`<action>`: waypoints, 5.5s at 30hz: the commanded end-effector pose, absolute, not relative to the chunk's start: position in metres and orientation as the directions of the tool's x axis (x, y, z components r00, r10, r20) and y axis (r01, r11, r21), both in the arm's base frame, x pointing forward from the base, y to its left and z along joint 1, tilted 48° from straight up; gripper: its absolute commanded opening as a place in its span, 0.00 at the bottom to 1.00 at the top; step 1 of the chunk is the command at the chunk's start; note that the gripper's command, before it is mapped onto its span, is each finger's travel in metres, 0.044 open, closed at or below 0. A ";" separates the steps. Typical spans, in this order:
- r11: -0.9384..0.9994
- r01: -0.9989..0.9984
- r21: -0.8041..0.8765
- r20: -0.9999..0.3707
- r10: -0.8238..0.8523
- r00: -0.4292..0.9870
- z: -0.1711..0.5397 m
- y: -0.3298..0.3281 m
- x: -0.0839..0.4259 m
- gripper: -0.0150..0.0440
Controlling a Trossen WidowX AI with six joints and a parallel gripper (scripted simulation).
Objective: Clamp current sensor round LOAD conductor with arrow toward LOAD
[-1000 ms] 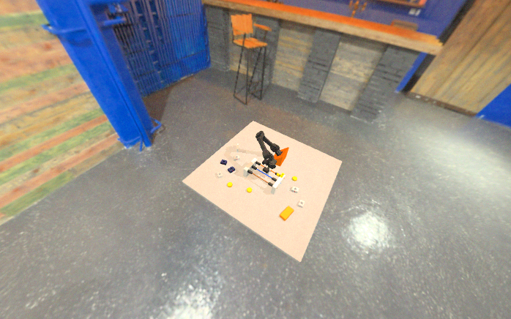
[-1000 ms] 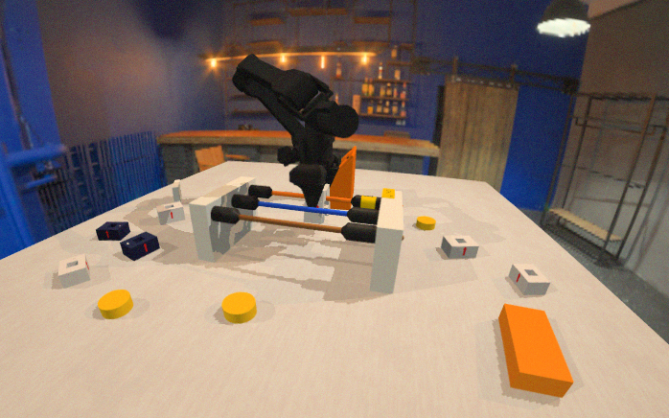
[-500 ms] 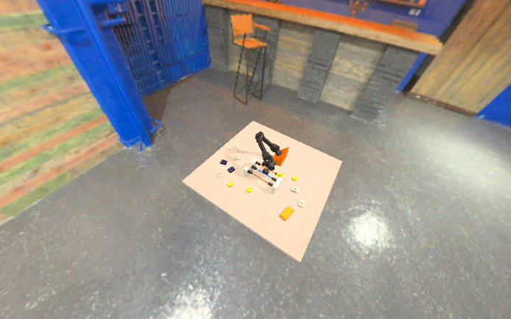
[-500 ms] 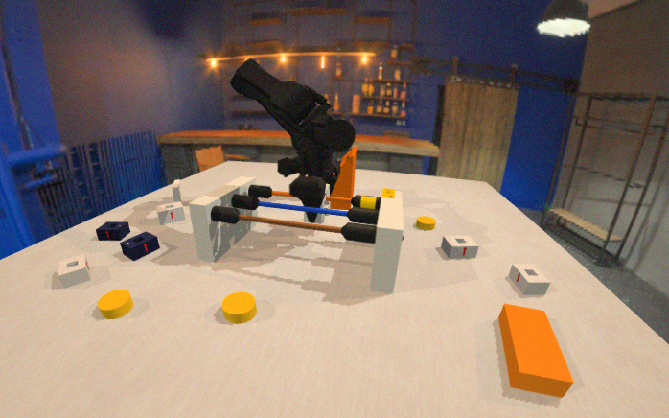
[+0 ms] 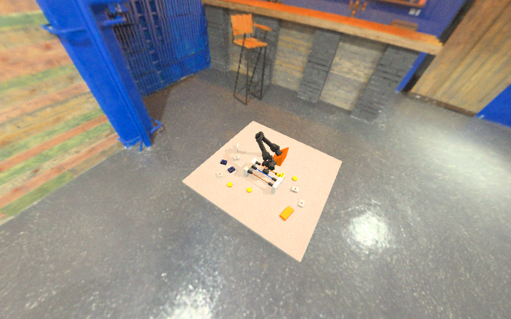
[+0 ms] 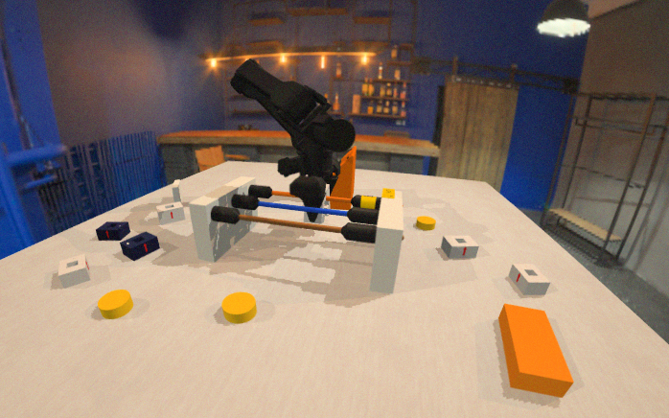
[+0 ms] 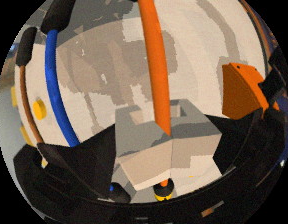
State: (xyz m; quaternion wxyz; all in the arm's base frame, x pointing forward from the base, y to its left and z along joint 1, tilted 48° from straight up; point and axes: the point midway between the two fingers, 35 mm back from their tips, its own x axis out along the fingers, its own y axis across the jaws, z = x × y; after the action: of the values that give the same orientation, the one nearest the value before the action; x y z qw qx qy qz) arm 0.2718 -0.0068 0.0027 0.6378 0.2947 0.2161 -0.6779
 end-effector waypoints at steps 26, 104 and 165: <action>-0.093 0.992 0.084 -0.675 -0.737 -0.012 0.003 -0.007 0.272 0.25; -0.077 0.993 0.090 -0.671 -0.741 0.003 0.015 0.007 0.272 0.25; -0.077 0.993 0.090 -0.671 -0.741 0.003 0.015 0.007 0.272 0.25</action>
State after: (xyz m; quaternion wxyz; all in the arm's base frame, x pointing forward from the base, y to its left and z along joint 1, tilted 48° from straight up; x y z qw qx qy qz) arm 0.2697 -0.0039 0.0167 0.6434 0.2814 0.2071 -0.6811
